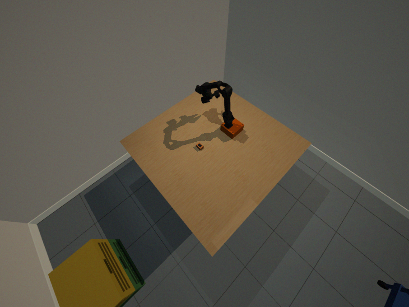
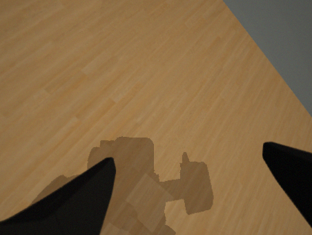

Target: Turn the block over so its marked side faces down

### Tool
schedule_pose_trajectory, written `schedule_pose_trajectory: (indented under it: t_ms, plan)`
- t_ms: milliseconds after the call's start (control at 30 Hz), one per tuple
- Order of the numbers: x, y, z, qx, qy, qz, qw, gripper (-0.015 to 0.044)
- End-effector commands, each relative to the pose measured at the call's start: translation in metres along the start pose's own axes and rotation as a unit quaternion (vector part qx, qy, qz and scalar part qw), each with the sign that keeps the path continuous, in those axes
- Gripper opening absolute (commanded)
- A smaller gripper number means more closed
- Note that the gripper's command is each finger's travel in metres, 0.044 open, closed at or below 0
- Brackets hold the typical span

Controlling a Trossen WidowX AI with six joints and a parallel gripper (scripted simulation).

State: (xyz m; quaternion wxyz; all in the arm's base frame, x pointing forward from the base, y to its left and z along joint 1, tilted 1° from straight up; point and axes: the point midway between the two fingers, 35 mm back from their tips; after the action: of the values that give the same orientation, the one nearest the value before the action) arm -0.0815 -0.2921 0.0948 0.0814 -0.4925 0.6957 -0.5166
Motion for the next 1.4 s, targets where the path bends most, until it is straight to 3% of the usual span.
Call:
schedule_pose_trajectory:
  t_ms: [0,233,400,633,933,1200,1367]
  plan:
    - [-0.023,-0.035,0.054,0.069,-0.123,-0.025,0.990,0.0440]
    - [-0.077,-0.088,0.117,0.154,-0.292,-0.068,0.941,0.0440]
    - [-0.145,-0.133,0.151,0.214,-0.451,-0.086,0.862,0.0440]
    - [-0.261,-0.189,0.164,0.276,-0.658,-0.113,0.692,0.0440]
    - [-0.402,-0.229,0.119,0.308,-0.842,-0.134,0.422,0.0440]
    - [-0.401,-0.224,0.117,0.308,-0.845,-0.135,0.415,0.0440]
    - [-0.414,-0.199,0.133,0.308,-0.845,-0.135,0.415,0.0440]
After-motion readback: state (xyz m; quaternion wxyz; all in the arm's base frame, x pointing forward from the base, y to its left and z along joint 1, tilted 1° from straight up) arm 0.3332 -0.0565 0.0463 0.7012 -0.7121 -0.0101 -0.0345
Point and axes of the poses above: the point midway between the two fingers, 35 mm back from their tips, its own y axis out along the fingers, its own z axis across the jaws, x = y × z
